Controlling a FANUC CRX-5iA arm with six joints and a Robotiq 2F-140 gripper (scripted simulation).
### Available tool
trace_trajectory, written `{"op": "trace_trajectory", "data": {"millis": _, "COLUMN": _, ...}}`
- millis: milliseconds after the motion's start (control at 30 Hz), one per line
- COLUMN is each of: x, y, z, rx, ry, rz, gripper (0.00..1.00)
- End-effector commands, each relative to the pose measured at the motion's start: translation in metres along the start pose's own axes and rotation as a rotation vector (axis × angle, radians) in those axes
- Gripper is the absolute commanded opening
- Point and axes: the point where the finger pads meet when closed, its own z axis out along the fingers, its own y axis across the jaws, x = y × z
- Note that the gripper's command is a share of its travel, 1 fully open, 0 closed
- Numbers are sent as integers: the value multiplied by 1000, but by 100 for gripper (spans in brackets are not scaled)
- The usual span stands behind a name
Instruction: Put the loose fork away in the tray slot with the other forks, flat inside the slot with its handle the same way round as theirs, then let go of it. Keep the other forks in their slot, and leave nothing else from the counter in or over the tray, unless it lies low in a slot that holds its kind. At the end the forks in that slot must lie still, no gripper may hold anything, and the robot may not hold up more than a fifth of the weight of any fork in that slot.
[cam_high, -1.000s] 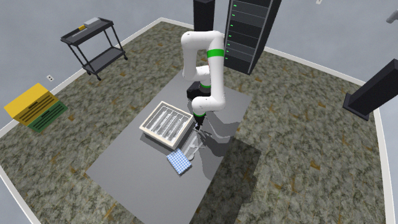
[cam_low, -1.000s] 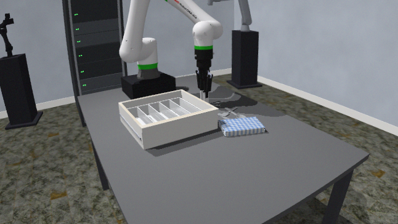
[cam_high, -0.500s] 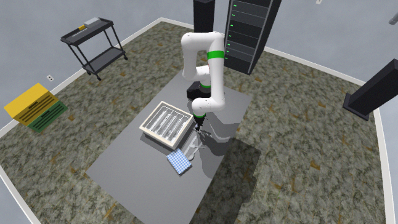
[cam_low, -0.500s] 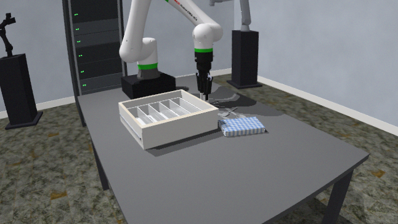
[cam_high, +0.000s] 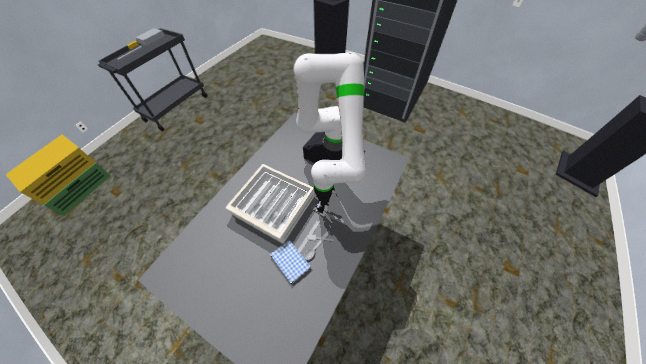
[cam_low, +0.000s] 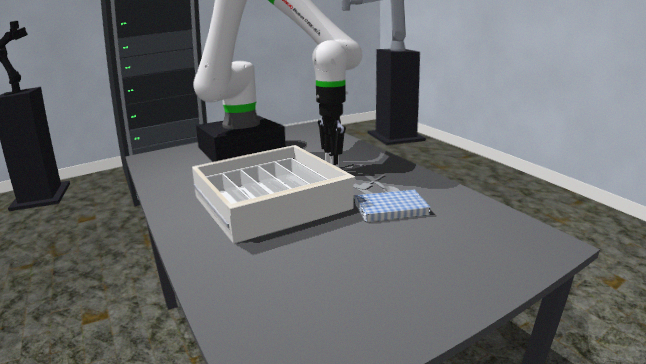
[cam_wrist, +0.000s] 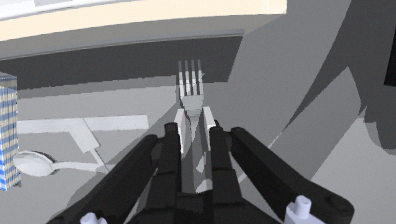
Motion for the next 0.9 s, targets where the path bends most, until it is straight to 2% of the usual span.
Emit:
{"op": "trace_trajectory", "data": {"millis": 0, "x": 0, "y": 0, "z": 0, "rx": 0, "ry": 0, "rz": 0, "gripper": 17}}
{"op": "trace_trajectory", "data": {"millis": 533, "x": 0, "y": 0, "z": 0, "rx": 0, "ry": 0, "rz": 0, "gripper": 17}}
{"op": "trace_trajectory", "data": {"millis": 567, "x": 0, "y": 0, "z": 0, "rx": 0, "ry": 0, "rz": 0, "gripper": 2}}
{"op": "trace_trajectory", "data": {"millis": 867, "x": 0, "y": 0, "z": 0, "rx": 0, "ry": 0, "rz": 0, "gripper": 2}}
